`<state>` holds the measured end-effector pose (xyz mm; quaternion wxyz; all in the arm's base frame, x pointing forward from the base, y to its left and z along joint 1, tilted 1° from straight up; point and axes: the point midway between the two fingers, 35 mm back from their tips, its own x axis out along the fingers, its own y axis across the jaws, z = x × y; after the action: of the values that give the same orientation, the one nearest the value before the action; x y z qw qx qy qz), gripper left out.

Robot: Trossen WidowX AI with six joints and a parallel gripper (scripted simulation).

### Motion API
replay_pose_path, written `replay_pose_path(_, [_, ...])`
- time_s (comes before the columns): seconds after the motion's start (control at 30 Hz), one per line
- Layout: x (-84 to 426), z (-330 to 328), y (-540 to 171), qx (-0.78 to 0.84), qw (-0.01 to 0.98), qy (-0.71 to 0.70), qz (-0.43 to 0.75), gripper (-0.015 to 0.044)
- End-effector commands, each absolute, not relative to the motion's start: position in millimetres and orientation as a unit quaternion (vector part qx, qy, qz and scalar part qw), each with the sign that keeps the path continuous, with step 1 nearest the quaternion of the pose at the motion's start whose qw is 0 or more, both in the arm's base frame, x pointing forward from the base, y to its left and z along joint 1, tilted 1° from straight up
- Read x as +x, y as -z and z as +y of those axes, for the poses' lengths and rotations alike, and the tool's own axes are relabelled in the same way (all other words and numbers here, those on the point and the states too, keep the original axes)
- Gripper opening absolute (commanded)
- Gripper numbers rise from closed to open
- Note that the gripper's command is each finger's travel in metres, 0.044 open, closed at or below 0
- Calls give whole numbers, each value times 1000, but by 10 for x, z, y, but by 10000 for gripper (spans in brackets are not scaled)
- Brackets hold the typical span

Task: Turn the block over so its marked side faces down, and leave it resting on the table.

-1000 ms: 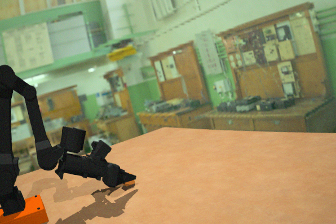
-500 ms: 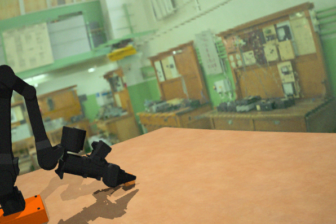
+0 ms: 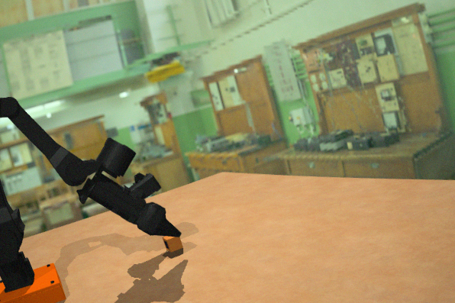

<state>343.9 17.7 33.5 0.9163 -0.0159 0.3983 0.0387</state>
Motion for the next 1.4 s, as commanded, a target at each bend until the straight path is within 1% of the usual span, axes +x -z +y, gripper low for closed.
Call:
replay_pose_path(0.0, [3197, 155, -763, -25, 882, -34, 469, 440])
replay_pose_path(0.33, [3220, 156, -773, -25, 877, -34, 478, 440])
replay_pose_path(0.63, [3469, 168, -900, -29, 798, -30, 602, 440])
replay_pose_path(0.9, [3579, 175, -1010, -33, 718, -26, 695, 440])
replay_pose_path(1.07, [3582, 175, -984, -33, 716, -26, 697, 440])
replay_pose_path(1.17, [3590, 172, -690, -33, 716, -26, 697, 440])
replay_pose_path(1.37, [3591, 172, -614, -33, 716, -26, 697, 440])
